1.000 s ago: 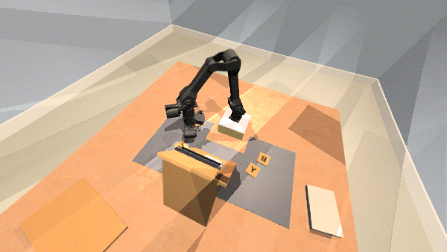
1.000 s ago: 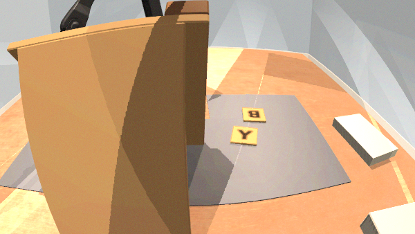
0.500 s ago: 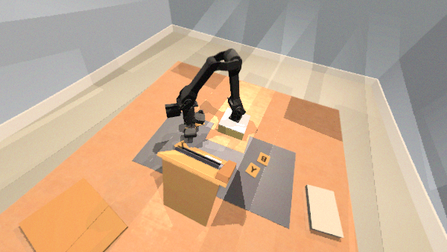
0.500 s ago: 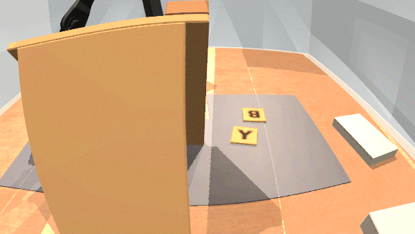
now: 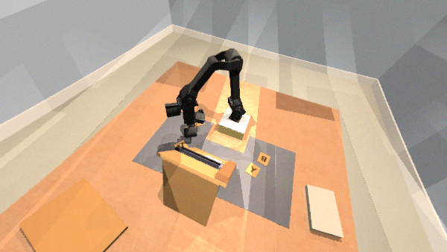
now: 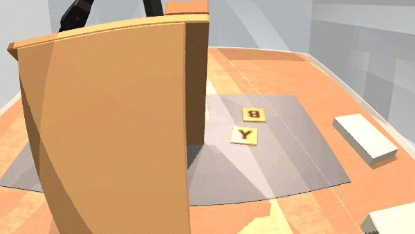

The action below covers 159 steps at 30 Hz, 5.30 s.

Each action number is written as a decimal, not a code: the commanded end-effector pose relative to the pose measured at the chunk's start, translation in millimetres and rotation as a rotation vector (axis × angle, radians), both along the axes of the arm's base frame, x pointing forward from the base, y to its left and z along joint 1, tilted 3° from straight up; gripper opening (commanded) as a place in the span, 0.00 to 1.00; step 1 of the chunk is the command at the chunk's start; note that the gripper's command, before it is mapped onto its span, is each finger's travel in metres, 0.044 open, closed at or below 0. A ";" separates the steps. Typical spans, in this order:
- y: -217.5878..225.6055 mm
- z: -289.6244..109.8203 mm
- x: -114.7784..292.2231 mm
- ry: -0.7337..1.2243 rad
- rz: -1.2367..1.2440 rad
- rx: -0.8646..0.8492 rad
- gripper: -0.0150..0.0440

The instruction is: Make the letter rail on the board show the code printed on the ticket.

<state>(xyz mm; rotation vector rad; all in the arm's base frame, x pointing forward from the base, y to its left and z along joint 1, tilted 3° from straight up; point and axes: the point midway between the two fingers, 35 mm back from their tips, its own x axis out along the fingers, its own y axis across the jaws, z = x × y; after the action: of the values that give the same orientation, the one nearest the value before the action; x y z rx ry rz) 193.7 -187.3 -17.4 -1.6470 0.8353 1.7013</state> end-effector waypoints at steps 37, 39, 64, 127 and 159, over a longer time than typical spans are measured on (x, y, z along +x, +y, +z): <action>-3.8 15.3 18.6 -0.094 -0.242 -0.001 0.25; -4.9 17.0 23.7 -0.119 -0.306 0.002 0.25; -16.2 50.9 90.5 -0.421 -1.080 0.202 0.25; -14.2 135.2 168.6 -0.464 -1.984 0.976 0.25; -14.2 135.2 168.6 -0.464 -1.984 0.976 0.25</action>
<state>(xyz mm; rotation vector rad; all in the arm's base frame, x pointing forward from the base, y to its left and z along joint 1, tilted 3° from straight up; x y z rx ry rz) 361.6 -202.1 116.0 -0.0307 0.6609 0.0710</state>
